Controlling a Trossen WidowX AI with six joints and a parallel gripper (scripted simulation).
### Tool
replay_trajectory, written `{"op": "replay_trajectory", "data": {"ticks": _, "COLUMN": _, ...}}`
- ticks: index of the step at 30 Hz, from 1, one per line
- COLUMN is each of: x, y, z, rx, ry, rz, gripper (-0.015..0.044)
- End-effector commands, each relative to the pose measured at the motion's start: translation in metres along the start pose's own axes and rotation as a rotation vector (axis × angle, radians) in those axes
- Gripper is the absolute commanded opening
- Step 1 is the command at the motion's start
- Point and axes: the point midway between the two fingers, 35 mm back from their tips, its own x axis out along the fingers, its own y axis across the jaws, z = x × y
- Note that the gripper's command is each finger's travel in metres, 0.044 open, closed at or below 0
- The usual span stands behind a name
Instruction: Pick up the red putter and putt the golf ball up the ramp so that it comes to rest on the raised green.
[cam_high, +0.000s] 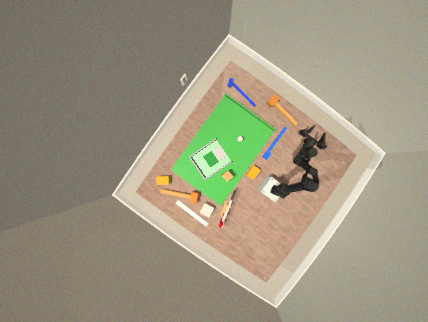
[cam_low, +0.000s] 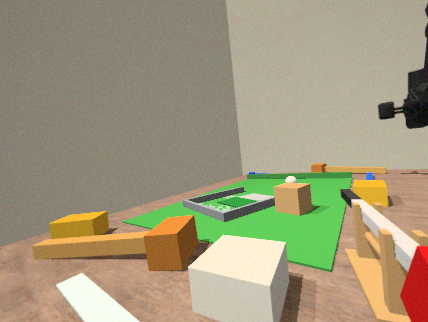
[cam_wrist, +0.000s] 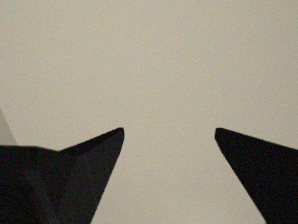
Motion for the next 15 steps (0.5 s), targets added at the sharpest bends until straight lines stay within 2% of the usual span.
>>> {"op": "replay_trajectory", "data": {"ticks": 1, "x": 0.0, "y": -0.003, "z": 0.0, "rx": -0.01, "ry": 0.0, "rz": -0.006, "gripper": 0.0426}}
{"op": "replay_trajectory", "data": {"ticks": 2, "x": -0.002, "y": -0.011, "z": -0.001, "rx": -0.039, "ry": -0.001, "rz": -0.024, "gripper": 0.044}}
{"op": "replay_trajectory", "data": {"ticks": 9, "x": -0.019, "y": -0.109, "z": 0.019, "rx": -0.472, "ry": -0.071, "rz": -0.294, "gripper": 0.044}}
{"op": "replay_trajectory", "data": {"ticks": 15, "x": -0.059, "y": -0.199, "z": 0.038, "rx": -0.903, "ry": -0.033, "rz": -0.6, "gripper": 0.044}}
